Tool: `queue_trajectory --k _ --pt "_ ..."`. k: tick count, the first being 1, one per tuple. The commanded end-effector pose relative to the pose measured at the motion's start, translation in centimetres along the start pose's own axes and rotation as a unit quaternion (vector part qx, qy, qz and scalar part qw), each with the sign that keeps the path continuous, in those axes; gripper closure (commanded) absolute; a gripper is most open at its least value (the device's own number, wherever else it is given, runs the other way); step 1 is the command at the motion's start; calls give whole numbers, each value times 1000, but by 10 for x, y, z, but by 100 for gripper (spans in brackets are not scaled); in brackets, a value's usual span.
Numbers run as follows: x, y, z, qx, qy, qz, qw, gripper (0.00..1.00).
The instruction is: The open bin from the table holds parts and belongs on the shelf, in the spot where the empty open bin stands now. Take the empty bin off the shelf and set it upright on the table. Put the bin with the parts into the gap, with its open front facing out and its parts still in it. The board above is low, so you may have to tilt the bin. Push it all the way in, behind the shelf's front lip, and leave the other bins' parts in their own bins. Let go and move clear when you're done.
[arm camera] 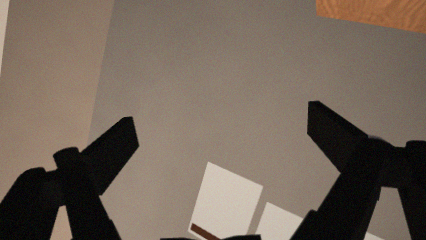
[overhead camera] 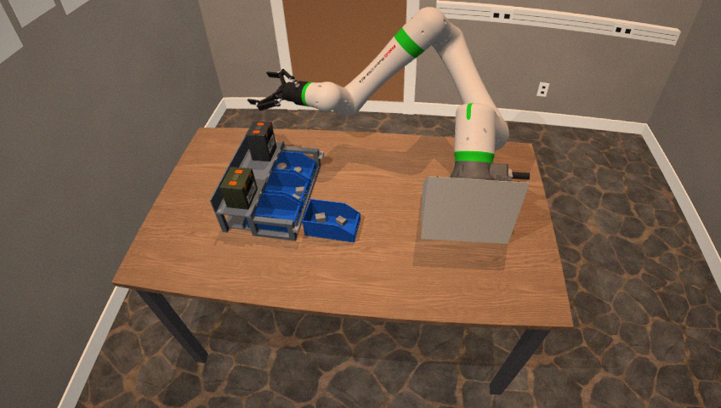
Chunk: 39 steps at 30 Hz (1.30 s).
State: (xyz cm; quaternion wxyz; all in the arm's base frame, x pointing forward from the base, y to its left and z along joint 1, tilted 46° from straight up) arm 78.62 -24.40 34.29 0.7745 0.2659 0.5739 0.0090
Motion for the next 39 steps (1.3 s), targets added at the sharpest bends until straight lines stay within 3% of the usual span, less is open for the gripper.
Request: queue_trajectory --k 1,39 --pt "-1 1 0 -1 -1 0 1000 0" --pt "0 10 -1 -11 0 -2 1000 0"
Point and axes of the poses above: the point where the finger pads meet when closed, its own z axis out along the fingers, its own x axis across the jaws, y = z × x, the point moved 5 cm from there along -z, back along the fingers, and after that the axes turned 2 degrees about -z, right-handed, at the moved point
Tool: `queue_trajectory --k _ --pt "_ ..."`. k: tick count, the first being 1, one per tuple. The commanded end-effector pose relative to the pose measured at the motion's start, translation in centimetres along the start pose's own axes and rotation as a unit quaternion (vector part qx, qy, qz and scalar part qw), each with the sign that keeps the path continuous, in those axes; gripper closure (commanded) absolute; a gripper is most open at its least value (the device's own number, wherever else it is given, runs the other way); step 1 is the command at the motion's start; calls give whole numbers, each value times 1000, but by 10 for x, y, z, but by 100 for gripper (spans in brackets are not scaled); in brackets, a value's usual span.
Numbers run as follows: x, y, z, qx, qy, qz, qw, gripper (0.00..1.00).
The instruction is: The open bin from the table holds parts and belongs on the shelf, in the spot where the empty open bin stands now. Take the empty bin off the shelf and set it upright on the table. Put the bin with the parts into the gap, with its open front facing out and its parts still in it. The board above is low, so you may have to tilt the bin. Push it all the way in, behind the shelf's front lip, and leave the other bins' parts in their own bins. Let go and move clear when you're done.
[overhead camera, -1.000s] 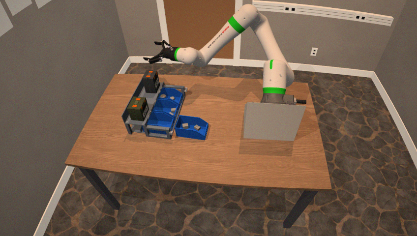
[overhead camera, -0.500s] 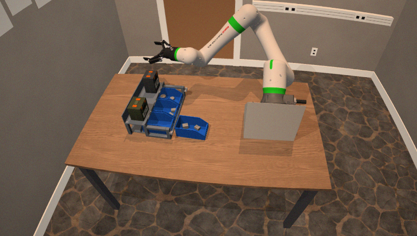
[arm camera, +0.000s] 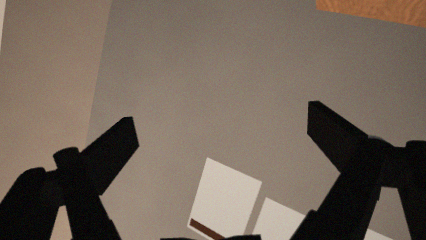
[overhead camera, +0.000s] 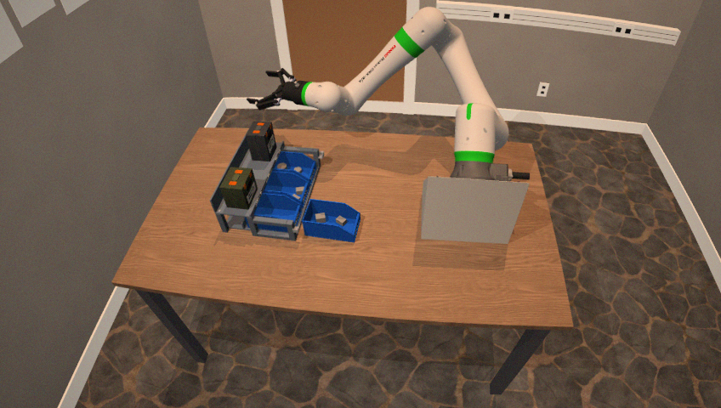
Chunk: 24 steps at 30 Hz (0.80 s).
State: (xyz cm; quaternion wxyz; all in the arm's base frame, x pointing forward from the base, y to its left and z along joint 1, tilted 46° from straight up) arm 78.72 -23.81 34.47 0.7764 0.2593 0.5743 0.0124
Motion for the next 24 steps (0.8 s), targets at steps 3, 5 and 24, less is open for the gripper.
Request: queue_trajectory --k 3,5,24 --pt "0 7 -1 -8 0 -1 1000 0" --pt "0 11 -2 -13 0 -2 1000 0" --pt "7 61 -13 -76 3 -12 997 0"
Point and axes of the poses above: the point where the finger pads meet when closed, its own z axis out along the fingers, its own x axis across the jaws, y = z × x, the point moved 5 cm from there along -z, back along the fingers, and after that the axes turned 2 degrees about -z, right-handed, at the moved point
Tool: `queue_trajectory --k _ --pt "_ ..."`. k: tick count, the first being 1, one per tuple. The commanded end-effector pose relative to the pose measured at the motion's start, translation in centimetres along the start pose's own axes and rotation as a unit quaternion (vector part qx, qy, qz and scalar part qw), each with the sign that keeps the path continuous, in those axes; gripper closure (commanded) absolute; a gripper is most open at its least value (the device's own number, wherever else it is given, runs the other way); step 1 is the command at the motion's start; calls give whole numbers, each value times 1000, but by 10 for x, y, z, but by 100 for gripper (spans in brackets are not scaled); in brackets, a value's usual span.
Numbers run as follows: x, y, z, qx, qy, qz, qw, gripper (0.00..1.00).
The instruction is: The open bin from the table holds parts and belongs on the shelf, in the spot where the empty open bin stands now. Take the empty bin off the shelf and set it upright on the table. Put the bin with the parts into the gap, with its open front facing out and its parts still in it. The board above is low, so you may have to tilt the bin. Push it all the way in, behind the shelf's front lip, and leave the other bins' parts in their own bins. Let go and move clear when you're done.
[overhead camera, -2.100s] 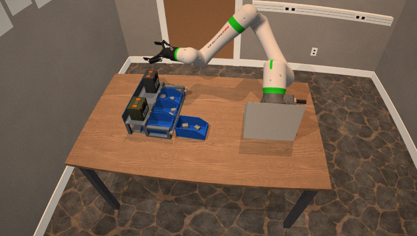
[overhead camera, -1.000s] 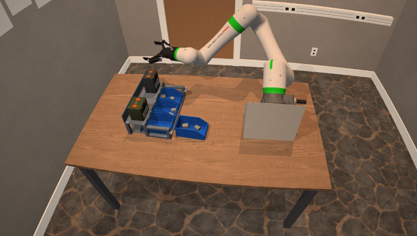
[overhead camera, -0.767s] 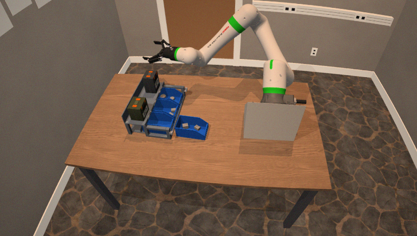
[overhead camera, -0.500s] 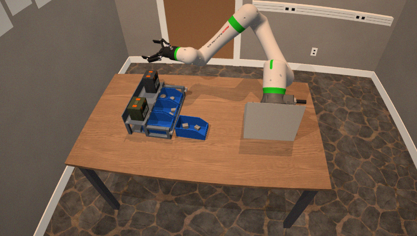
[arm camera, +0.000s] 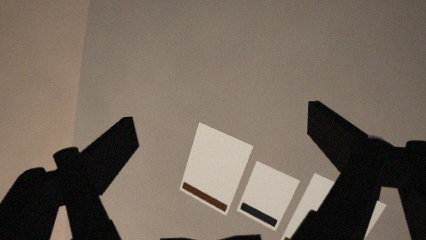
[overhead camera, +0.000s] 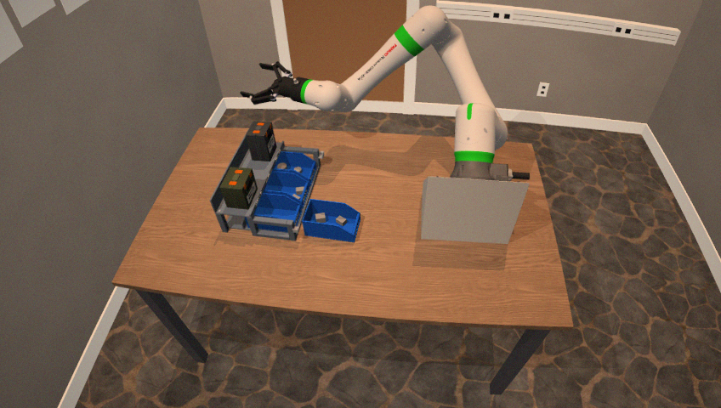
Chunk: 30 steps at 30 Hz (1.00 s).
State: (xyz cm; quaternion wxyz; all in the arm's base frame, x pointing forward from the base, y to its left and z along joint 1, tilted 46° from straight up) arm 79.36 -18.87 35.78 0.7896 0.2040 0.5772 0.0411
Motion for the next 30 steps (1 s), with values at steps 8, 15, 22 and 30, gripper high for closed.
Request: queue_trajectory --k 8,15,22,30 --pt "4 40 -6 -50 3 -7 999 0" --pt "10 79 -17 -102 8 -15 995 0" --pt "16 111 -28 -146 14 -22 989 0" --pt "28 165 -54 -226 28 -34 973 0"
Point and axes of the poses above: the point where the finger pads meet when closed, its own z axis out along the fingers, its own x axis across the jaws, y = z × x, the point moved 5 cm from there along -z, back along the fingers, and after that the axes turned 2 degrees about -z, right-handed, at the moved point
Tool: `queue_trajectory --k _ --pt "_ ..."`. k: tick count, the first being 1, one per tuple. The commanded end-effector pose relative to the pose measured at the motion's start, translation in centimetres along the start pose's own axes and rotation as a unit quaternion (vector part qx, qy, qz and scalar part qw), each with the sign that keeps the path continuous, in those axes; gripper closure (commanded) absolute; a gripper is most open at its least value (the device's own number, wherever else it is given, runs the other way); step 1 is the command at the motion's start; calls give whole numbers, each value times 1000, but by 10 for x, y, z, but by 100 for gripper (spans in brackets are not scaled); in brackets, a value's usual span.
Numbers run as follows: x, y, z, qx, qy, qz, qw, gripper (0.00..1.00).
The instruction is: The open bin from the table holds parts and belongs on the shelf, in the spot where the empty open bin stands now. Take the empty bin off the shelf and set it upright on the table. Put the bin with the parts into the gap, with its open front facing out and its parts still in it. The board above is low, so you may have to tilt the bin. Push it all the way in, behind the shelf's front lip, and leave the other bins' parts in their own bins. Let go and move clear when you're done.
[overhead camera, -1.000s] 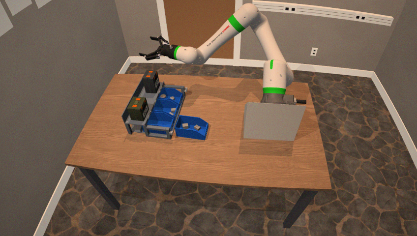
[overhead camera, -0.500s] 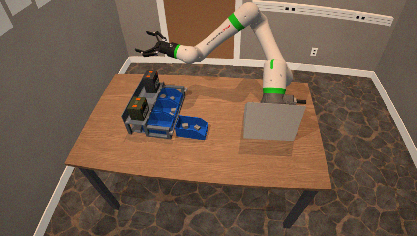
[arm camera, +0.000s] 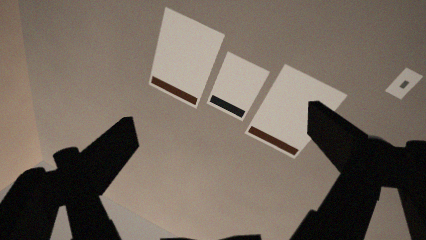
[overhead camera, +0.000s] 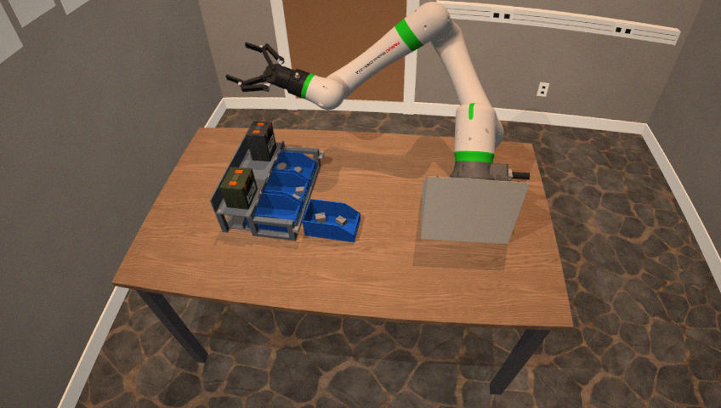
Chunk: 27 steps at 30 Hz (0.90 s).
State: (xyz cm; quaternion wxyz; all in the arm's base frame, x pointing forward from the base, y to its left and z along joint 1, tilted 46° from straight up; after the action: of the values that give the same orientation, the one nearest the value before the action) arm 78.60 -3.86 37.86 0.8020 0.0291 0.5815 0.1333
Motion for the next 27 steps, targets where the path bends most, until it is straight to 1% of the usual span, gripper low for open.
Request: queue_trajectory --k 1,7,9,13,19,24,26,27 --pt "4 32 -2 -44 7 -6 999 0" --pt "14 82 -12 -114 23 -16 993 0" --pt "14 82 -12 -114 23 -16 993 0" --pt "22 115 -22 -164 37 -23 986 0" --pt "35 162 -44 -241 63 -36 968 0" --pt "48 198 -68 -307 89 -48 946 0" --pt "48 198 -68 -307 89 -48 946 0" --pt "51 205 -73 -320 95 -50 941 0"
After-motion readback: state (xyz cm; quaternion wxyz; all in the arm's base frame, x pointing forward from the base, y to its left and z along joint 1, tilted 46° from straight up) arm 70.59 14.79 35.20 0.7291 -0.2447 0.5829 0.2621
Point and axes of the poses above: the point where the finger pads meet when closed, its own z axis out along the fingers, its own x axis across the jaws, y = z × x, the point moved 5 cm from there along -z, back along the fingers, and after that the axes turned 2 degrees about -z, right-handed, at the moved point
